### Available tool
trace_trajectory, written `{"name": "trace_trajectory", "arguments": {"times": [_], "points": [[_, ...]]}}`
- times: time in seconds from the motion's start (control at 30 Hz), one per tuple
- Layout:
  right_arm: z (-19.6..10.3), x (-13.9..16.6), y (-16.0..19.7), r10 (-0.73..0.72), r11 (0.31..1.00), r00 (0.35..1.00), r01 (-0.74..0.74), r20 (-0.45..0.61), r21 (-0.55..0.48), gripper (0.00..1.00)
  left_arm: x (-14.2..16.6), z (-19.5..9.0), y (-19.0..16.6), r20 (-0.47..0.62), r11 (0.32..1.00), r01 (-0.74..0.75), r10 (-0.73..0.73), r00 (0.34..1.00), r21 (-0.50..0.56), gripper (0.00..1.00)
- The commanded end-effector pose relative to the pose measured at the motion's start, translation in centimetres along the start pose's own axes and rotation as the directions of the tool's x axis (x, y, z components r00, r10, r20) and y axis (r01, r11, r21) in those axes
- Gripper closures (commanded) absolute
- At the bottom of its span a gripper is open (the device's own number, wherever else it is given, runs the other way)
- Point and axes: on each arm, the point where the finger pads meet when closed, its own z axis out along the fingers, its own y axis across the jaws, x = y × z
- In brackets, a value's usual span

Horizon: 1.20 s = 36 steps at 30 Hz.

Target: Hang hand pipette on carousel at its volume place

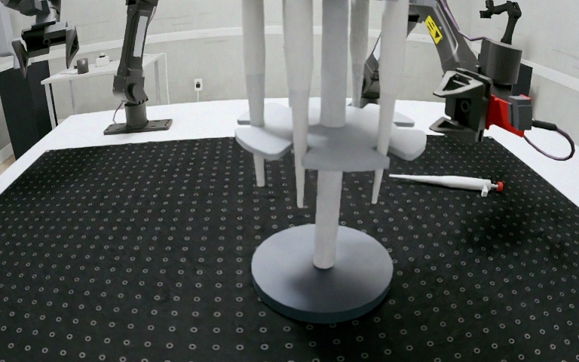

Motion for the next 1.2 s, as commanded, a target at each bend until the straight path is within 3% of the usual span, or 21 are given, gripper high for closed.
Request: {"name": "trace_trajectory", "arguments": {"times": [0.0,0.23,1.17], "points": [[-0.4,-0.7,-0.4,-0.012,1.000,1.000,0.012,0.024,0.009,0.00,-0.4,1.0,-1.4,0.000,0.998,-0.059,0.059,0.998,0.022,0.51],[-0.4,-0.7,-0.4,-0.012,1.000,1.000,0.012,0.024,0.009,0.00,-0.3,2.6,-1.7,0.001,0.997,-0.074,0.074,0.997,0.024,0.51],[-0.4,-0.7,-0.4,-0.012,1.000,1.000,0.012,0.024,0.009,0.00,-0.3,2.1,-2.5,0.005,0.995,-0.092,0.092,0.996,0.029,0.51]]}}
